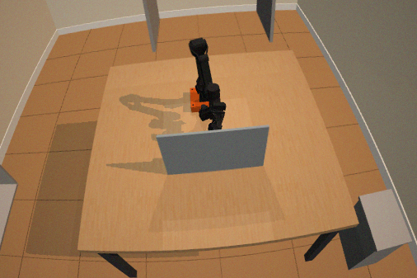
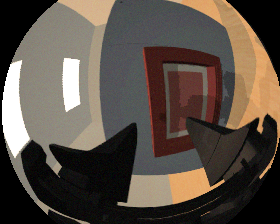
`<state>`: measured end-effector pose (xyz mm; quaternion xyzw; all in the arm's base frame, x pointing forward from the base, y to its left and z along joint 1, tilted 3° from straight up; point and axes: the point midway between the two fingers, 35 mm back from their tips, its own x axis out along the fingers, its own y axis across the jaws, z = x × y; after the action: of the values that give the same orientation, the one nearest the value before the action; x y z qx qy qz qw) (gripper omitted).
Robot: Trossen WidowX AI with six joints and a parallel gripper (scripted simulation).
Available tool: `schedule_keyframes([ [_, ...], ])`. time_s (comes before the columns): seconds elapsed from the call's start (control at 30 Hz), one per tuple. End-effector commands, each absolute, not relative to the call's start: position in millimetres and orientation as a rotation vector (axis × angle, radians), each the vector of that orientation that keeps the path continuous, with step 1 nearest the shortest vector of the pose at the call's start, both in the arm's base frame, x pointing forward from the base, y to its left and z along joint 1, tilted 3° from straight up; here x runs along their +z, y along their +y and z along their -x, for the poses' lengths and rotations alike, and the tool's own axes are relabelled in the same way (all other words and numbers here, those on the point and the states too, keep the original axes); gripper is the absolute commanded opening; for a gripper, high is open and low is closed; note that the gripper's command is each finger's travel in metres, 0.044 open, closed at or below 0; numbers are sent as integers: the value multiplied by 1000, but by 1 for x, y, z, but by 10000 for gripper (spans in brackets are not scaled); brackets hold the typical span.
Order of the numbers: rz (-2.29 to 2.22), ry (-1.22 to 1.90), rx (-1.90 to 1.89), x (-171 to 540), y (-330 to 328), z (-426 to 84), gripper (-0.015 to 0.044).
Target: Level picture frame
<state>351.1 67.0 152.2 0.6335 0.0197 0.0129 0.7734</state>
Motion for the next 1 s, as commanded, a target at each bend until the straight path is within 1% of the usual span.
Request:
schedule_keyframes([
  [0.0, -1370, 42, 33, 153, 68, -354, 260],
  [0.4, -1370, 42, 33, 153, 68, -357, 260],
  [0.97, -1370, 41, 35, 153, 69, -383, 260],
])
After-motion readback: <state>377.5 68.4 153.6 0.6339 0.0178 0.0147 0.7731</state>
